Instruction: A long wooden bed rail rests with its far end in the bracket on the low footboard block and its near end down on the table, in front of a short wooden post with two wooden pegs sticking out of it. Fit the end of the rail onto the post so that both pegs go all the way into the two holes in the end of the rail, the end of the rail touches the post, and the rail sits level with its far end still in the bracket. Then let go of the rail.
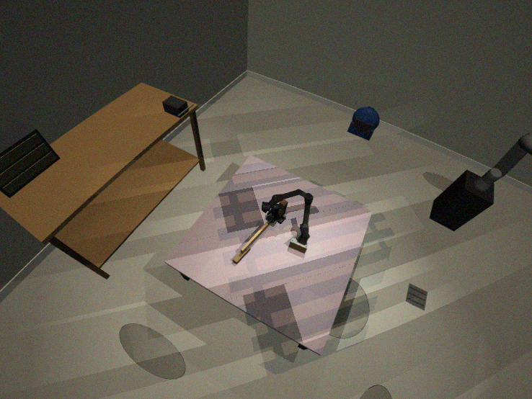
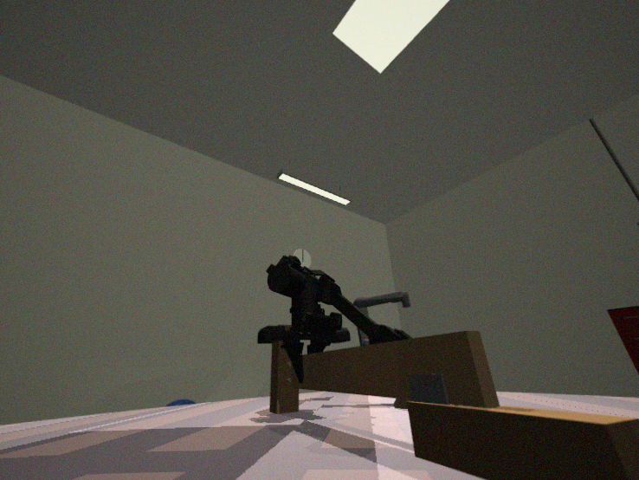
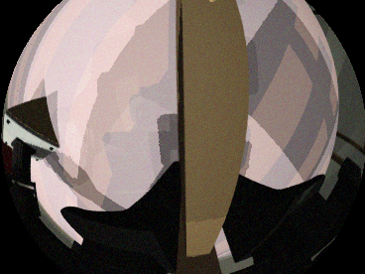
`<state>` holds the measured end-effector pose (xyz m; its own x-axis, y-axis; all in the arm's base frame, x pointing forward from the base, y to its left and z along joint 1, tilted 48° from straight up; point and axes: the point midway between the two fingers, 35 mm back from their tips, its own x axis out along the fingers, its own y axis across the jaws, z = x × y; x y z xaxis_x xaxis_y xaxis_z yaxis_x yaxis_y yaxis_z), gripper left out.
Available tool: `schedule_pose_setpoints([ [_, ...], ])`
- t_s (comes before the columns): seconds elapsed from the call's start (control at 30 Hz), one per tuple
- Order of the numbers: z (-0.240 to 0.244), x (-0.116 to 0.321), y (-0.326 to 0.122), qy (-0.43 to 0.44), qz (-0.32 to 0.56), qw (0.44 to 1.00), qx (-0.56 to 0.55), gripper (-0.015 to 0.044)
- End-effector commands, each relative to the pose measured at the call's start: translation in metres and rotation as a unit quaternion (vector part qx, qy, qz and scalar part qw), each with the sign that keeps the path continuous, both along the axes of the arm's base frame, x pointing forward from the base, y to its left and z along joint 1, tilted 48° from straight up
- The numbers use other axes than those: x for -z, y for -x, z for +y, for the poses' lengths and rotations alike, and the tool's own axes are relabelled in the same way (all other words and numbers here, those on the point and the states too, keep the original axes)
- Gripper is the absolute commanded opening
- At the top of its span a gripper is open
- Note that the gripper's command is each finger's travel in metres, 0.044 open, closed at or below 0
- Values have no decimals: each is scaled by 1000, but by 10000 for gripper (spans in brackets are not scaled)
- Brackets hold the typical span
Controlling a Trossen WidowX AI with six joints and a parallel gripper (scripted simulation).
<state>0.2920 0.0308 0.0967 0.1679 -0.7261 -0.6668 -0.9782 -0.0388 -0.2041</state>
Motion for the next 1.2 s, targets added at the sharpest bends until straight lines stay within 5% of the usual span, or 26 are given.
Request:
schedule_pose_setpoints([
  [0.0, -1, -3, 0, -1, -2, 1000, -3, 0],
  [1.17, -8, -11, 2, -1, -2, 1000, -3, 0],
])
